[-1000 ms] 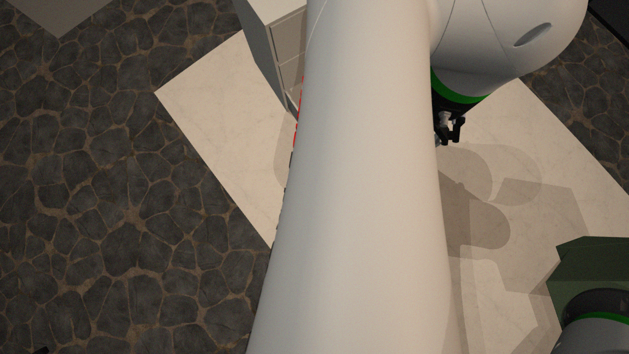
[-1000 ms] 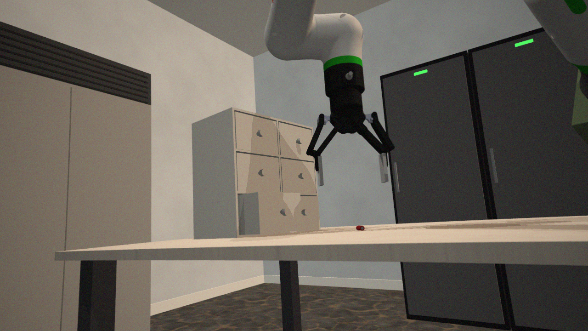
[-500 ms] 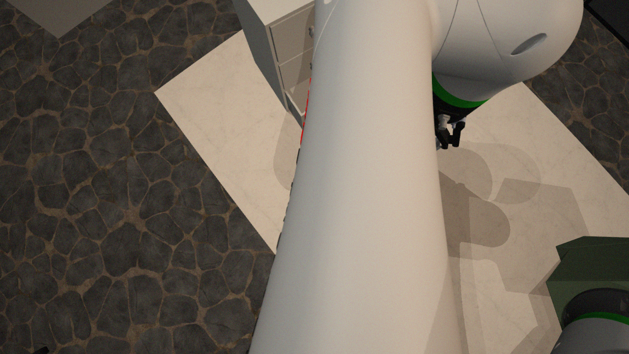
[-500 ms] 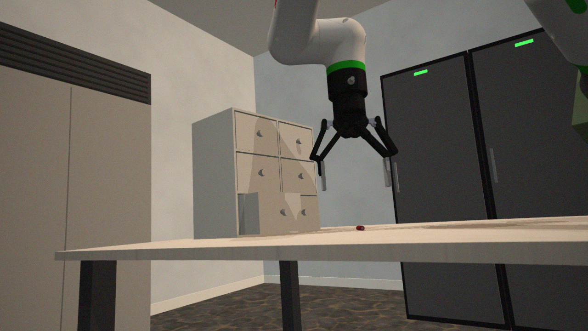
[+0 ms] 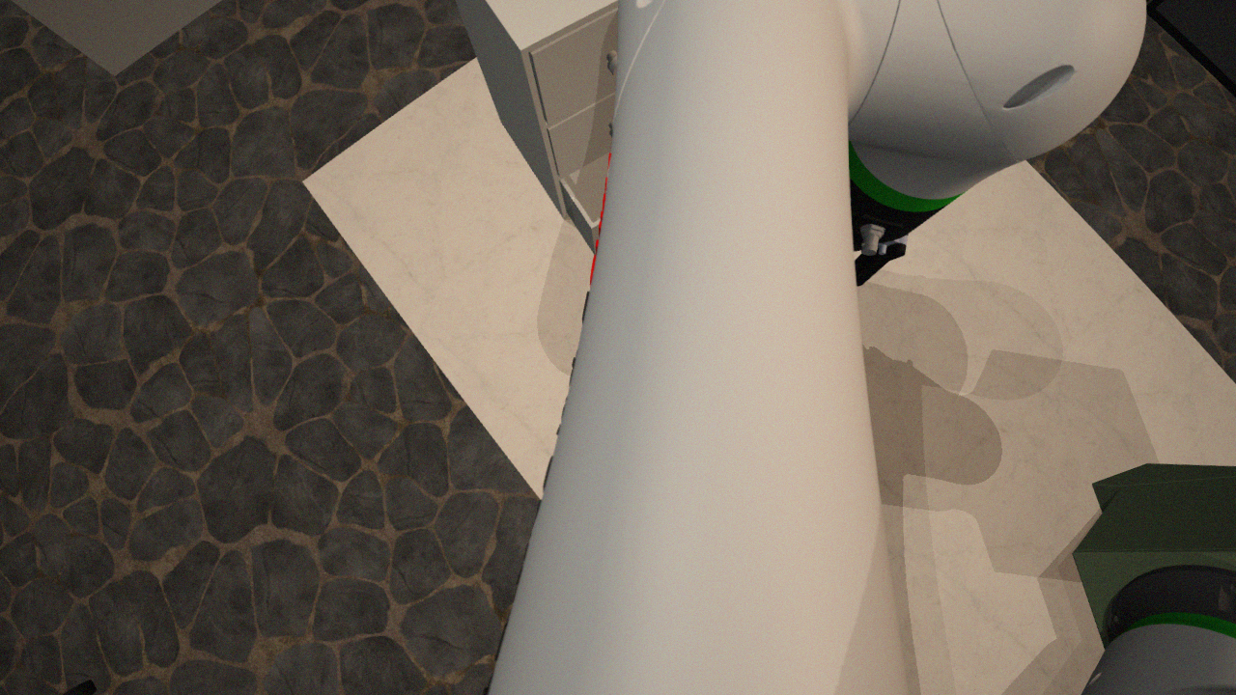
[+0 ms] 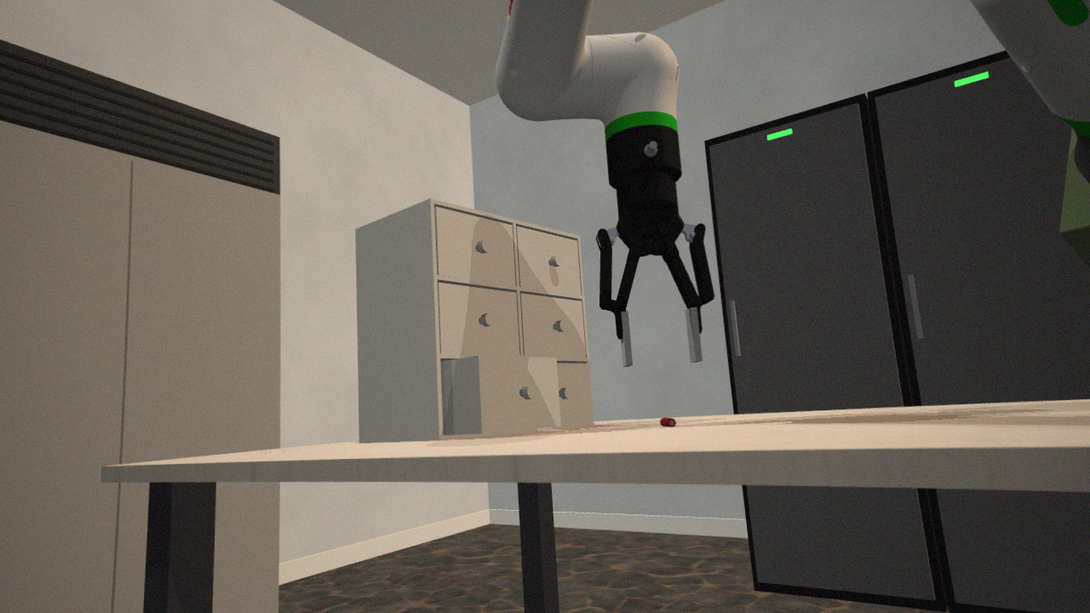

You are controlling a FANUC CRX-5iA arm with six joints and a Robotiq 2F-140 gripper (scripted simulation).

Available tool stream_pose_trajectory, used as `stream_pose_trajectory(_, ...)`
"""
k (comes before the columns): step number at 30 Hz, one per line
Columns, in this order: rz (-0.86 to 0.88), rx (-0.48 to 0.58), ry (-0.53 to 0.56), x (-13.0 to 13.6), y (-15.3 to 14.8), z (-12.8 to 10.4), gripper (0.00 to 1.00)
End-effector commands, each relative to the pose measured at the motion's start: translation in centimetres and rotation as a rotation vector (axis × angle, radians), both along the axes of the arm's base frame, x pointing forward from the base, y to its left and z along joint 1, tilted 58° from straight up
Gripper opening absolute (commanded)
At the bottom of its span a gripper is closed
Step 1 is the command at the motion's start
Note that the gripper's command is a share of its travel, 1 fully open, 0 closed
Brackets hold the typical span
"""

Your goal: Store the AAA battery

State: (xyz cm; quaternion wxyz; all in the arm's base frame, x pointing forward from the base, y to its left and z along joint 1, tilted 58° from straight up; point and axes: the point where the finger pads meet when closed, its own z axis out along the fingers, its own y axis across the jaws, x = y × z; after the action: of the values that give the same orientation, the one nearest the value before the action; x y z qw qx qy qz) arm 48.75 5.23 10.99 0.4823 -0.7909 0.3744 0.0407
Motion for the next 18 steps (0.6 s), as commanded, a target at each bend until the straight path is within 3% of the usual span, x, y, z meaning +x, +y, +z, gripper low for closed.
stream_pose_trajectory(1,0.000,0.000,0.000,0.01,-0.03,0.01,0.15)
stream_pose_trajectory(18,0.000,0.000,0.000,0.09,0.19,-0.14,0.15)
